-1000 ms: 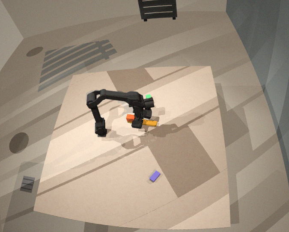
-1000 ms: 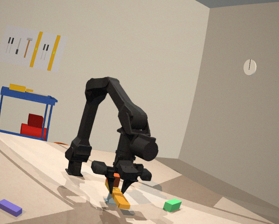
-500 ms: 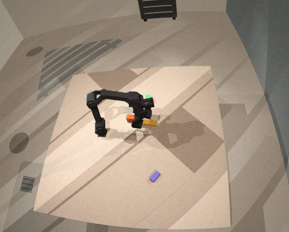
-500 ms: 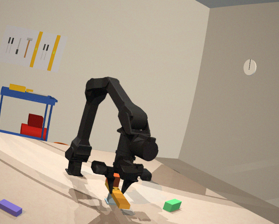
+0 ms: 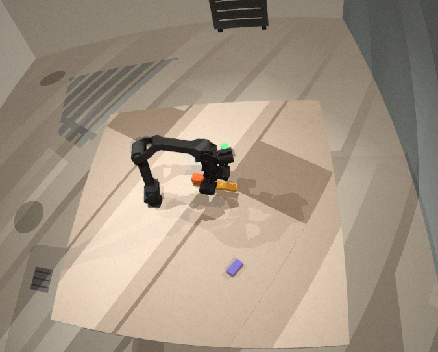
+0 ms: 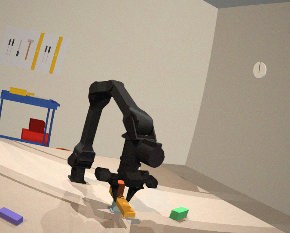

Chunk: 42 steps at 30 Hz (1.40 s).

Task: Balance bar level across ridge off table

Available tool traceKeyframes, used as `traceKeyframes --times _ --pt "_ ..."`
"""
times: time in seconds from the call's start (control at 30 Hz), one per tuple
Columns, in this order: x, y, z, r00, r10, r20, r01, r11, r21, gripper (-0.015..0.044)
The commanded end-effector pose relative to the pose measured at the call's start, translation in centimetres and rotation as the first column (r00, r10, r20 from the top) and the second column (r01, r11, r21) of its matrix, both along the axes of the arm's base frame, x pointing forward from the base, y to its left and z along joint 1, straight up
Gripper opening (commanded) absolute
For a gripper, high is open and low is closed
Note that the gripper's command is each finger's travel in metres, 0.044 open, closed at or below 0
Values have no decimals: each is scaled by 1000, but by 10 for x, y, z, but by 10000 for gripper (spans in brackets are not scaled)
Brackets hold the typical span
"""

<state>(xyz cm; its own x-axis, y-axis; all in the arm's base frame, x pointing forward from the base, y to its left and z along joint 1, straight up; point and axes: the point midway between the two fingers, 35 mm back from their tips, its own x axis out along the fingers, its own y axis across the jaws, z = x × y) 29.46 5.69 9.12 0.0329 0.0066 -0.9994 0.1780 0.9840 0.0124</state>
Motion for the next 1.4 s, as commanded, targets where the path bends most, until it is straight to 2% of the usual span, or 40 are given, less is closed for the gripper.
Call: traceKeyframes --times 0.0,0.27,0.6,0.73,1.0,1.37 --pt "0 0 0 1000 0 0 0 1000 0 185" --pt "0 0 0 1000 0 0 0 1000 0 185" --pt "0 0 0 1000 0 0 0 1000 0 440" --pt "1 0 8 1000 0 1 0 1000 0 440" --pt "-3 0 98 1000 0 0 0 1000 0 440" --pt "-3 -1 100 1000 0 0 0 1000 0 440"
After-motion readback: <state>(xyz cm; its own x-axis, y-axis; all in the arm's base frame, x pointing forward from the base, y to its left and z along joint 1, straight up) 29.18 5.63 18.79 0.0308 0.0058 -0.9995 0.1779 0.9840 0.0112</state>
